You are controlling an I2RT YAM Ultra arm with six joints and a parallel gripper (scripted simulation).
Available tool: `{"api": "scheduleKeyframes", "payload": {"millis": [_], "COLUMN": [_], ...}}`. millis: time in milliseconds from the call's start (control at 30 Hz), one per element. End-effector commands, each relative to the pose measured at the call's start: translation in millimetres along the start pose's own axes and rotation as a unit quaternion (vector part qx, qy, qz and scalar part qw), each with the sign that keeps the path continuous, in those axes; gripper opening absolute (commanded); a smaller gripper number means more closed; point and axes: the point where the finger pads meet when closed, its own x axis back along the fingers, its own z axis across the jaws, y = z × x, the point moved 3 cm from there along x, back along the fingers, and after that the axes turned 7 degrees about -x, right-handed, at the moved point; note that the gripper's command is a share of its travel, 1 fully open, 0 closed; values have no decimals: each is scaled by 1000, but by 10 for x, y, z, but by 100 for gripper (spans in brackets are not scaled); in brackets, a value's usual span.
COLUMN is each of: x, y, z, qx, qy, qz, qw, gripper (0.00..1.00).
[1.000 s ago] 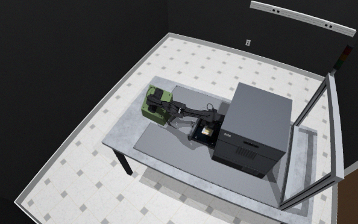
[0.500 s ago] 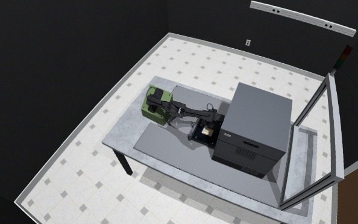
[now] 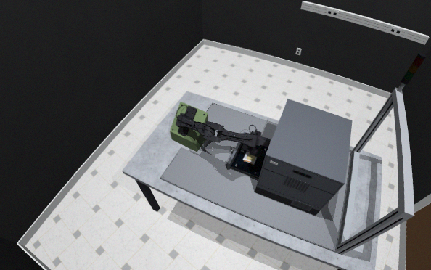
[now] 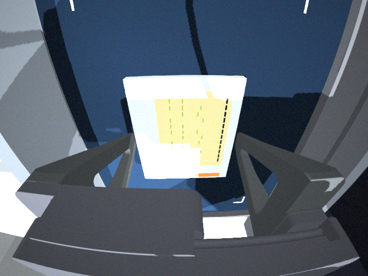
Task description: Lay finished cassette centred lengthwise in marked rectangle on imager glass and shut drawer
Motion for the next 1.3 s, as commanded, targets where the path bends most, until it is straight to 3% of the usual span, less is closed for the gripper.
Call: {"api": "scheduleKeyframes", "payload": {"millis": [0,367,467,567,1267], "x": [240,370,327,424,679], "y": [-4,-7,39,-7,-8], "z": [-132,-128,-95,-125,-109], "qx": [-11,-11,-6,-11,-11], "qy": [-26,-25,-19,-25,-24], "qz": [-10,-11,-9,-11,-12], "qw": [1000,1000,1000,1000,1000], "gripper": [91,91,91,91,91]}}
